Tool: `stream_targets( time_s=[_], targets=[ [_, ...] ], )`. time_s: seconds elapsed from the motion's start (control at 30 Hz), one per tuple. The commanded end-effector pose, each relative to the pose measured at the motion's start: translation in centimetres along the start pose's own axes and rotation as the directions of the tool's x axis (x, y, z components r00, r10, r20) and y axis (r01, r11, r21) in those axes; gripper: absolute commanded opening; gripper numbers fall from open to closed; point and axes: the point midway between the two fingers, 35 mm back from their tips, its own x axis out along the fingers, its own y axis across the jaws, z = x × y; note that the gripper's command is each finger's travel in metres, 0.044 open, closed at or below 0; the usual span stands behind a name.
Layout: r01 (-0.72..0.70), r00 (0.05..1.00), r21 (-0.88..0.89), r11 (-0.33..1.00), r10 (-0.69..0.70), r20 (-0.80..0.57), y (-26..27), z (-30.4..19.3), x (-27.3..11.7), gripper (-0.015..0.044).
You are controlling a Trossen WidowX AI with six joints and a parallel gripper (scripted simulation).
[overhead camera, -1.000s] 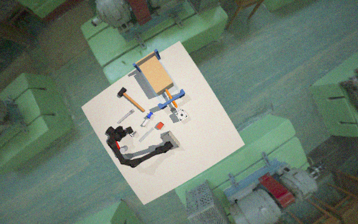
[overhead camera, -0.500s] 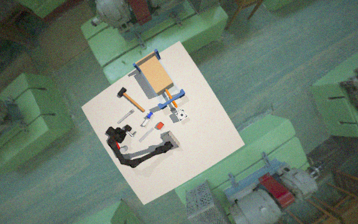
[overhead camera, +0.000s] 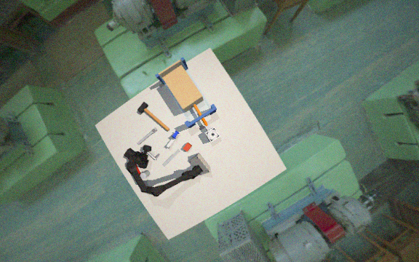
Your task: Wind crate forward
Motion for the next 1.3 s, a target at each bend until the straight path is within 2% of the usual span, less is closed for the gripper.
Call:
stream_targets(
  time_s=[0.0, 0.6, 1.27],
  targets=[
    [0.004, 1.0, -0.102, 0.995, -0.004, -0.001, -0.03, -0.02, 0.07, 0.044],
    [0.003, 1.0, -0.532, 0.847, -0.004, 0.0, 0.05, -0.05, 0.39, 0.044],
    [0.002, 1.0, -0.878, 0.479, -0.003, 0.0, 0.13, -0.09, 0.75, 0.044]
  ],
)
